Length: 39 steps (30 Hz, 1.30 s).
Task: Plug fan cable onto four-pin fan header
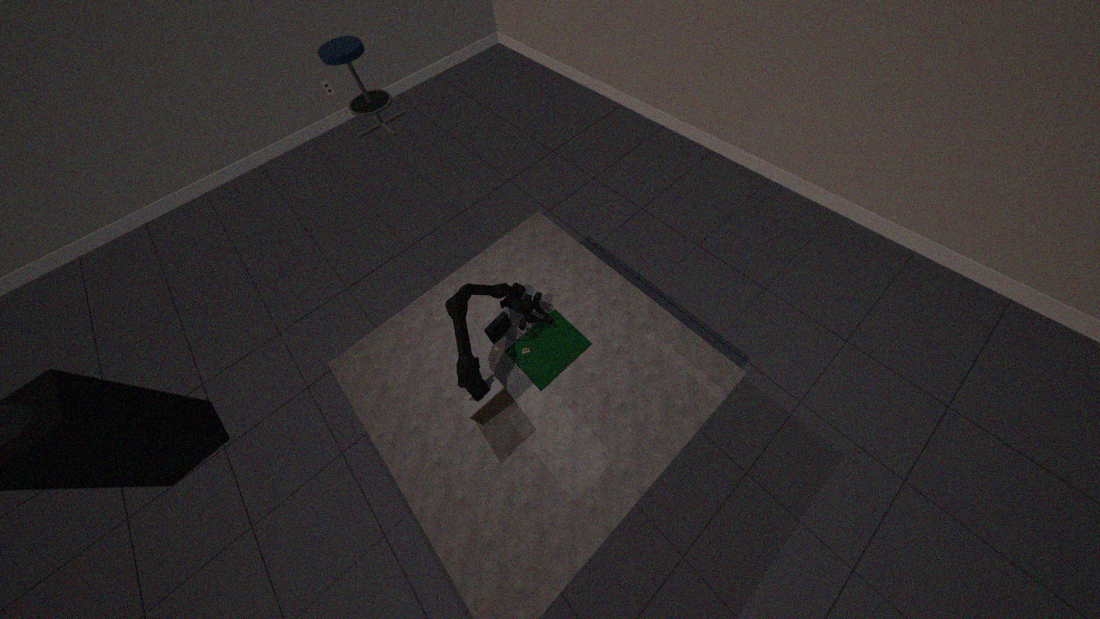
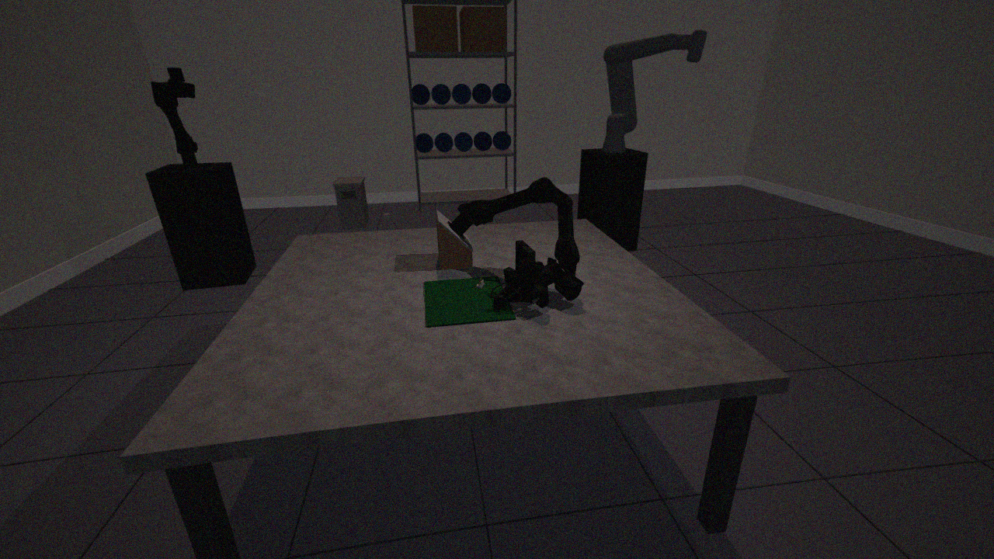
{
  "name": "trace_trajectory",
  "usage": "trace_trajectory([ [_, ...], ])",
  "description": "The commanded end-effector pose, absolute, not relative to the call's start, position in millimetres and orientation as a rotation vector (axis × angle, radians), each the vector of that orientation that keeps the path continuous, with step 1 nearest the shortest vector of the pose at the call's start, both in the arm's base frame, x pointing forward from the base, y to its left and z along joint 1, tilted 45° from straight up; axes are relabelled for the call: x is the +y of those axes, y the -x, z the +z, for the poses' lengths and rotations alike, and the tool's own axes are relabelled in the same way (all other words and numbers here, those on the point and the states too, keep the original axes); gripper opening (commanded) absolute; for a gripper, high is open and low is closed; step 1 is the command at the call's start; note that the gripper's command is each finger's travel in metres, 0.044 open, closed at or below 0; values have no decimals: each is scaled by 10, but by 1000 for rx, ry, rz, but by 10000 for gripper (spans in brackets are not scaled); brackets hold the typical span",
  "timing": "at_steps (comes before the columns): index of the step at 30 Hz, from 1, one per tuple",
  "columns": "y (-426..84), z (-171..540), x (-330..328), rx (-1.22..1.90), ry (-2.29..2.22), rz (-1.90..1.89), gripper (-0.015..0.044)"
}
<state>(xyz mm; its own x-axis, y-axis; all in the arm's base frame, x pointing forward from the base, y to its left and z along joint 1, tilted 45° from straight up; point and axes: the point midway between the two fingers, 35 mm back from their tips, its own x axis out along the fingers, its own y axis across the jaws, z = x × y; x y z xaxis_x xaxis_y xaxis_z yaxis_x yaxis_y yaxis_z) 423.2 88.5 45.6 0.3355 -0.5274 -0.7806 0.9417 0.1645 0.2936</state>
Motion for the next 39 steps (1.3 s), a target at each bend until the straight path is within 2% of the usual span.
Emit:
trace_trajectory([
  [1, -4231, 461, 885, 583, -871, -1135, 140],
  [39, -3881, 1471, 1072, 584, -875, -1134, 140],
])
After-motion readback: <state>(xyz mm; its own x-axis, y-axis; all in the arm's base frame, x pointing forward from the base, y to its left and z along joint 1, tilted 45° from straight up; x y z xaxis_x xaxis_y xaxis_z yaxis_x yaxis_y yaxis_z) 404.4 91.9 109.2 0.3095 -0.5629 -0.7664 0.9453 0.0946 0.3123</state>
